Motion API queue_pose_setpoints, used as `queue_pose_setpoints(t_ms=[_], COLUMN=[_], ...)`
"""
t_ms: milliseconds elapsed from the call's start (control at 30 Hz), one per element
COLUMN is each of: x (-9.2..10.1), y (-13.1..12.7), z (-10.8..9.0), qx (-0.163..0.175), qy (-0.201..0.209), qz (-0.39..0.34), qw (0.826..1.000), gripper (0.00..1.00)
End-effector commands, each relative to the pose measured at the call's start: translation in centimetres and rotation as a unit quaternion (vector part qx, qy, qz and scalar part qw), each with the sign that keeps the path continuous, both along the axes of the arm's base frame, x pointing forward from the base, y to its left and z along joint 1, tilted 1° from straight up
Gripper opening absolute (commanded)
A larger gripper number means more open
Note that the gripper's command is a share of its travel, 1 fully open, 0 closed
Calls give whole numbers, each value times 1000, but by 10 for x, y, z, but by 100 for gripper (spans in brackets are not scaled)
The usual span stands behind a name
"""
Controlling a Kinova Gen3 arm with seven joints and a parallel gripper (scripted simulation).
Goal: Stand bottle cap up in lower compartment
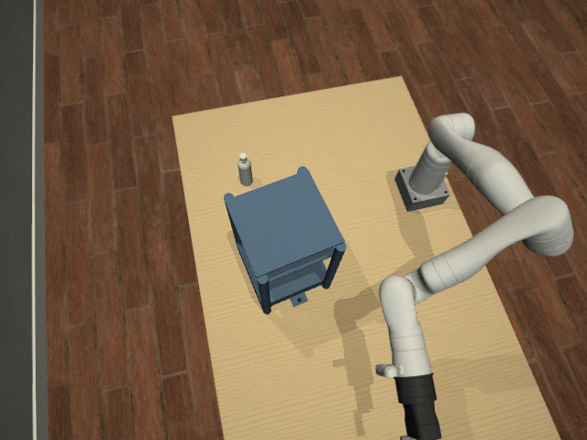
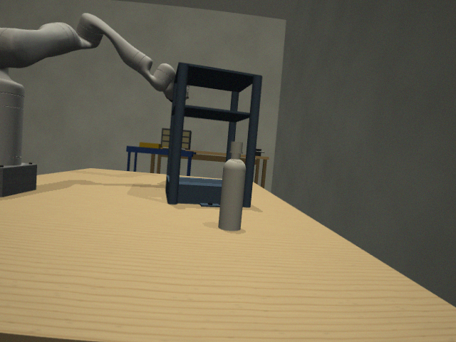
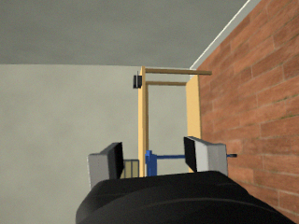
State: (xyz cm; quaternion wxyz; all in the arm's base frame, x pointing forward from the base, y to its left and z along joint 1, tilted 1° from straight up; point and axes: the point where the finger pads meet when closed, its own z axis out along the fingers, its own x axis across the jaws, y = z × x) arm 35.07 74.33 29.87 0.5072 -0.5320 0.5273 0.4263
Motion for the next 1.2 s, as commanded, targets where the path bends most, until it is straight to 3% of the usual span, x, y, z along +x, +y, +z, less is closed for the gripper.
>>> queue_pose_setpoints(t_ms=[0,67,100,400,433,633,667,967,1000,1167], x=[7,7,21,21,36,36,50,50,65,65], y=[0,0,-3,-3,-6,-6,-9,-9,-13,-13], z=[1,1,0,0,-1,-1,-2,-2,-2,-2], qx=[2,2,0,0,-2,-2,-4,-4,-5,-5], qy=[5,5,7,7,10,10,12,12,15,15], qz=[-6,-6,-21,-21,-36,-36,-51,-51,-66,-66], qw=[1000,1000,1000,1000,999,999,999,999,998,998], gripper=[100,100,100,100,100,100,100,100,100,100])
